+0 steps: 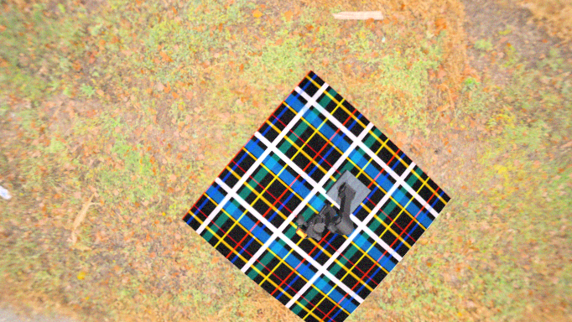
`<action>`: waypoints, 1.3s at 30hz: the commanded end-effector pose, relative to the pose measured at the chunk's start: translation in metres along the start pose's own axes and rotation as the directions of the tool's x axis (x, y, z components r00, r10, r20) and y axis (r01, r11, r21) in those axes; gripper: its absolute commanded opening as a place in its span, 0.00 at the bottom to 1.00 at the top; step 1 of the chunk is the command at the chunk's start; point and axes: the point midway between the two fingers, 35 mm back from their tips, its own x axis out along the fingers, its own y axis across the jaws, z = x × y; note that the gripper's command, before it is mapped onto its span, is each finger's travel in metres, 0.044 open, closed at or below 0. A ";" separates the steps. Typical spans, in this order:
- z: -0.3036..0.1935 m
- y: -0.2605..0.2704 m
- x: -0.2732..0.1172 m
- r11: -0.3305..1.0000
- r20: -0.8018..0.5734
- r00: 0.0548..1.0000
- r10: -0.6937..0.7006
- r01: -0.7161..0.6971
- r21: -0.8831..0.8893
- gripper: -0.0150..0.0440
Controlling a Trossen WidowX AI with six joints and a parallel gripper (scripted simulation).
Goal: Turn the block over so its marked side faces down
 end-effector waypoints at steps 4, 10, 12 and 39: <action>0.000 0.001 0.000 1.000 0.001 1.000 0.004 -0.004 -0.004 1.00; 0.000 0.001 0.000 1.000 0.001 1.000 0.004 -0.004 -0.004 1.00; 0.000 0.001 0.000 1.000 0.001 1.000 0.004 -0.004 -0.004 1.00; 0.008 -0.004 0.011 1.000 -0.097 0.995 -0.013 0.015 0.020 1.00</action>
